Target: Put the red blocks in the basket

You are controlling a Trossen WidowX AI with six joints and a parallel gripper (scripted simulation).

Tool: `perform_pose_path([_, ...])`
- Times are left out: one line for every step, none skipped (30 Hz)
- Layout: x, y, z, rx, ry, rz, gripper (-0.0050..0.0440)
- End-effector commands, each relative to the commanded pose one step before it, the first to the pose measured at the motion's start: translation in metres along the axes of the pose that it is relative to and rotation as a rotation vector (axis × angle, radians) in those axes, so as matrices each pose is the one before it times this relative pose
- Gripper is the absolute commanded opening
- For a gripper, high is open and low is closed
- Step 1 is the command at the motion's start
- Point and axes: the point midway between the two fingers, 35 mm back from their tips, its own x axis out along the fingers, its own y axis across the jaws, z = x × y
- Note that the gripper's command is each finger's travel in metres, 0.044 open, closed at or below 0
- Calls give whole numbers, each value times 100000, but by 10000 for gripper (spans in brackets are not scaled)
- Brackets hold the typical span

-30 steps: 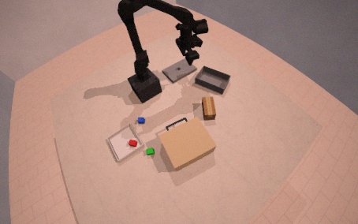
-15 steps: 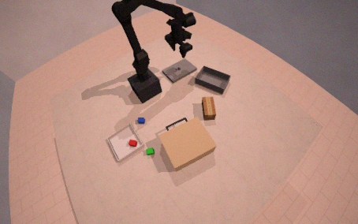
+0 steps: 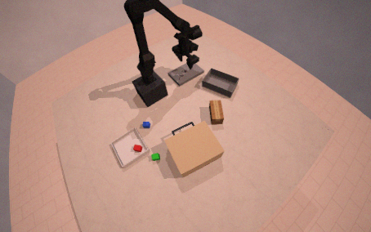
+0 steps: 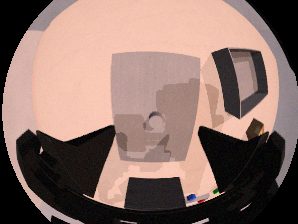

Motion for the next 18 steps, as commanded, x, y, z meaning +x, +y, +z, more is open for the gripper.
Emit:
perform_pose_path([1336,59,-396,397,1091,166,440])
perform_pose_path([0,0,0,0,0,0,440])
perform_pose_path([0,0,0,0,0,0,440])
perform_pose_path([0,0,0,0,0,0,440])
perform_pose_path([0,0,0,0,0,0,440])
perform_pose_path([0,0,0,0,0,0,440])
perform_pose_path([0,0,0,0,0,0,440])
perform_pose_path([0,0,0,0,0,0,440])
perform_pose_path([0,0,0,0,0,0,440])
perform_pose_path([0,0,0,0,0,0,440])
perform_pose_path([267,0,0,0,0,0,440])
perform_pose_path([267,0,0,0,0,0,440])
perform_pose_path([267,0,0,0,0,0,440])
perform_pose_path([267,0,0,0,0,0,440])
perform_pose_path([267,0,0,0,0,0,440])
perform_pose_path([267,0,0,0,0,0,440])
perform_pose_path([0,0,0,0,0,0,440])
perform_pose_path([0,0,0,0,0,0,440])
